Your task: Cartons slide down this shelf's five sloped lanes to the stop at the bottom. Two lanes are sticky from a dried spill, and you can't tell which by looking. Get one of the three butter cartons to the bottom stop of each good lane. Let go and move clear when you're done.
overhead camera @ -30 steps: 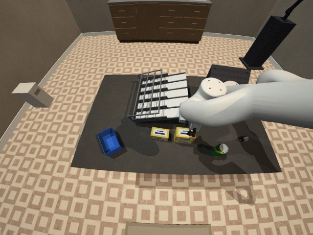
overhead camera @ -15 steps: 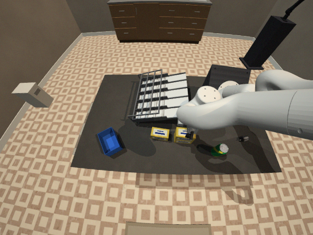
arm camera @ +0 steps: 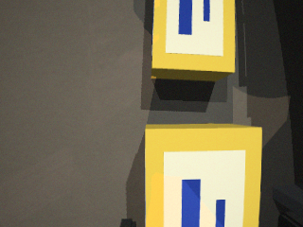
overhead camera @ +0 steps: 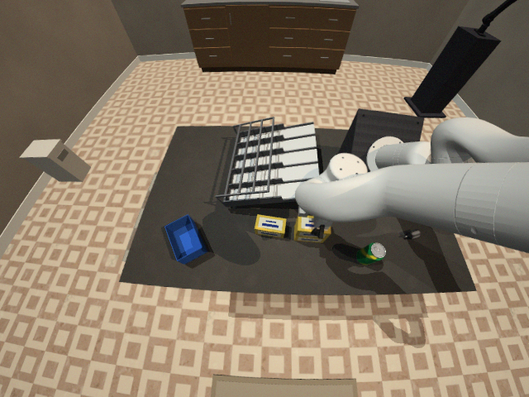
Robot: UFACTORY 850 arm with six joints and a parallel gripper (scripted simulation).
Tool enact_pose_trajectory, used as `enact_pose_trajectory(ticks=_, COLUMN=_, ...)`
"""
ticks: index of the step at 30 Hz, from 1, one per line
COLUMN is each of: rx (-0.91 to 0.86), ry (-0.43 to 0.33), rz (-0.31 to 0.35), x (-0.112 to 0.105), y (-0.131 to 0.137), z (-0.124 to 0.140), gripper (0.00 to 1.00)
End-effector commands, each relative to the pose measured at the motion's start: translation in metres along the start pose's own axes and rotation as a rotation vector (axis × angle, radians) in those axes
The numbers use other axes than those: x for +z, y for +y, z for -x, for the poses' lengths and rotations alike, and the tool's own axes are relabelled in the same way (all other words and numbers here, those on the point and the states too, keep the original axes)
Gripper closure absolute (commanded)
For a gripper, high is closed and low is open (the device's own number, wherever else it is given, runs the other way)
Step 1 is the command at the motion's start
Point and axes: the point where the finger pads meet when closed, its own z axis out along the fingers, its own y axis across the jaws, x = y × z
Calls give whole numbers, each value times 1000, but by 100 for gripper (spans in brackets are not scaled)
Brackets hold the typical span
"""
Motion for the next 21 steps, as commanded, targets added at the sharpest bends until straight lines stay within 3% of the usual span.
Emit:
enact_pose_trajectory(ticks=1, rx=-1, ry=2, rz=-2, x=8, y=0, z=-1, gripper=10)
enact_pose_trajectory(ticks=7, rx=-1, ry=3, rz=-3, x=16, y=0, z=-2, gripper=10)
enact_pose_trajectory(ticks=8, rx=-1, ry=2, rz=-3, x=46, y=0, z=-1, gripper=10)
enact_pose_trajectory(ticks=21, rx=-1, ry=2, rz=-3, x=46, y=0, z=-1, gripper=10)
